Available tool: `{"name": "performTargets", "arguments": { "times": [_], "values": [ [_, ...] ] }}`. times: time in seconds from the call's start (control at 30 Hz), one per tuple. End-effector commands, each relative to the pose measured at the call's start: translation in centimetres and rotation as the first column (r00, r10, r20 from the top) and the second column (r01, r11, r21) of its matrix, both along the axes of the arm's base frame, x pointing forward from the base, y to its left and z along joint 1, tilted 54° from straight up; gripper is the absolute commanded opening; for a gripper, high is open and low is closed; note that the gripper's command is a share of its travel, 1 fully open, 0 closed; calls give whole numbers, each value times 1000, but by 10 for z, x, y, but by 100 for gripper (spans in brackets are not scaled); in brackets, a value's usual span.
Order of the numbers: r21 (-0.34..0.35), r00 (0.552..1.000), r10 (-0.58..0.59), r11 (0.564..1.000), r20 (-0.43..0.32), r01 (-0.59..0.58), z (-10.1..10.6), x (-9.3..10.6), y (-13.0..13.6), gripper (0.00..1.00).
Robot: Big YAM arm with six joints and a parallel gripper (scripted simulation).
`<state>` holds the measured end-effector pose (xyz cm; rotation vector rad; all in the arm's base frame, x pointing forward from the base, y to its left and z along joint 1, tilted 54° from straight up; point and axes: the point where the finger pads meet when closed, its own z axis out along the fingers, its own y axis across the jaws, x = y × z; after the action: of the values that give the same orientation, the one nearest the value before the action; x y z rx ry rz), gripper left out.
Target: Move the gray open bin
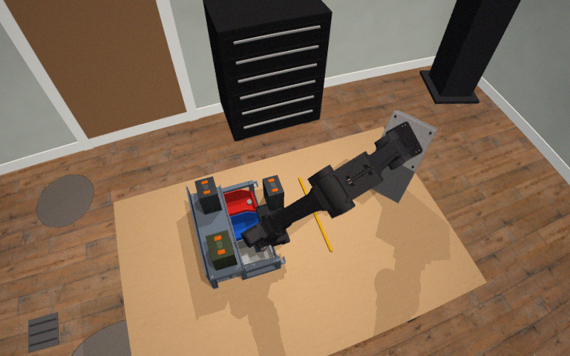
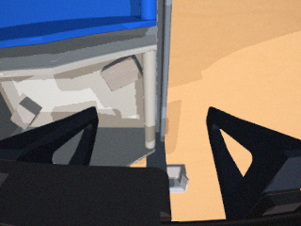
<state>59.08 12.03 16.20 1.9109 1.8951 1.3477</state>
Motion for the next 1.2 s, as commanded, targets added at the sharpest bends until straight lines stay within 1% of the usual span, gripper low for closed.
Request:
{"name": "performTargets", "arguments": {
  "times": [0.0,0.3,0.6,0.73,0.77,0.87,0.9,0.97,1.07,1.1,1.13,1.17],
  "values": [
    [5,1000,5,1000,31,-5,12,0,7,90],
    [5,1000,6,1000,28,-6,10,1,8,90],
    [4,1000,5,1000,11,-5,-1,5,8,90],
    [5,1000,6,1000,26,-7,7,8,10,90],
    [5,1000,5,1000,28,-5,7,9,10,90],
    [4,1000,5,1000,16,-5,-1,10,11,90],
    [5,1000,7,1000,17,-7,-1,10,12,90],
    [6,1000,7,1000,28,-7,5,11,13,90],
    [6,1000,7,1000,29,-7,5,11,13,90],
    [4,1000,-1,1000,26,1,2,13,8,90],
    [4,1000,0,1000,17,0,-3,14,9,90],
    [4,1000,2,1000,16,-2,-4,14,12,90]
  ]
}}
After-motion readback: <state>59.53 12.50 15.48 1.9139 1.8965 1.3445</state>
